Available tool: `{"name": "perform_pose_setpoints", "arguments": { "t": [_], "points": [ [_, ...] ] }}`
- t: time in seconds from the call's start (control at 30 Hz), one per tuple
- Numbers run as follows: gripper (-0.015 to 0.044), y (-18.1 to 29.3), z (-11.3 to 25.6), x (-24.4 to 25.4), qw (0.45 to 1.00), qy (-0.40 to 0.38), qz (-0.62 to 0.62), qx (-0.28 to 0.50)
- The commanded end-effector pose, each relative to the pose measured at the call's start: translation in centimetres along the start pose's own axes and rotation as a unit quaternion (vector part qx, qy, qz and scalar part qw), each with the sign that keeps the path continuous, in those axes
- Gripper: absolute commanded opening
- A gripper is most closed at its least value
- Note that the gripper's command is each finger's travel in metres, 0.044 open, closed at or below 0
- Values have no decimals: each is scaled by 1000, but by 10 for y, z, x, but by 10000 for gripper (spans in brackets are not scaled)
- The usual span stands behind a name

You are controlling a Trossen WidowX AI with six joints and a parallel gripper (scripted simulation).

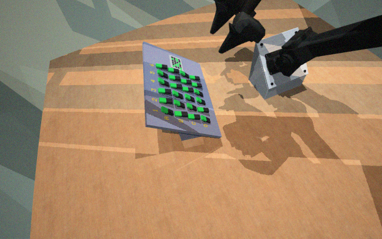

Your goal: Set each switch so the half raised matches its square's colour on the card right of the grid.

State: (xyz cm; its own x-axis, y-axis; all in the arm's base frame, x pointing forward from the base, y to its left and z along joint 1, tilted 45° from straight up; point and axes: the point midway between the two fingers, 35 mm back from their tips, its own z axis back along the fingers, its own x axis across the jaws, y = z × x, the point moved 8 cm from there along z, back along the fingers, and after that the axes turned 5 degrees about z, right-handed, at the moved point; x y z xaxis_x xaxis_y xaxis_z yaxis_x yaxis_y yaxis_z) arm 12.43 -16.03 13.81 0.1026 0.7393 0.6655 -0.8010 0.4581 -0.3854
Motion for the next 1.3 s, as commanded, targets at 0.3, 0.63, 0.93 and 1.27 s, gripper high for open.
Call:
{"name": "perform_pose_setpoints", "arguments": {
  "t": [0.3, 0.63, 0.93, 1.27],
  "points": [
    [137, -75, -79, 9, 1000, 11, 4, -23],
    [0, -82, -98, 12, 1000, 7, 5, -22],
    [0, -85, -123, 13, 1000, 5, 5, -14],
    [0, -86, -136, 13, 1000, 5, 5, -15]
  ]
}}
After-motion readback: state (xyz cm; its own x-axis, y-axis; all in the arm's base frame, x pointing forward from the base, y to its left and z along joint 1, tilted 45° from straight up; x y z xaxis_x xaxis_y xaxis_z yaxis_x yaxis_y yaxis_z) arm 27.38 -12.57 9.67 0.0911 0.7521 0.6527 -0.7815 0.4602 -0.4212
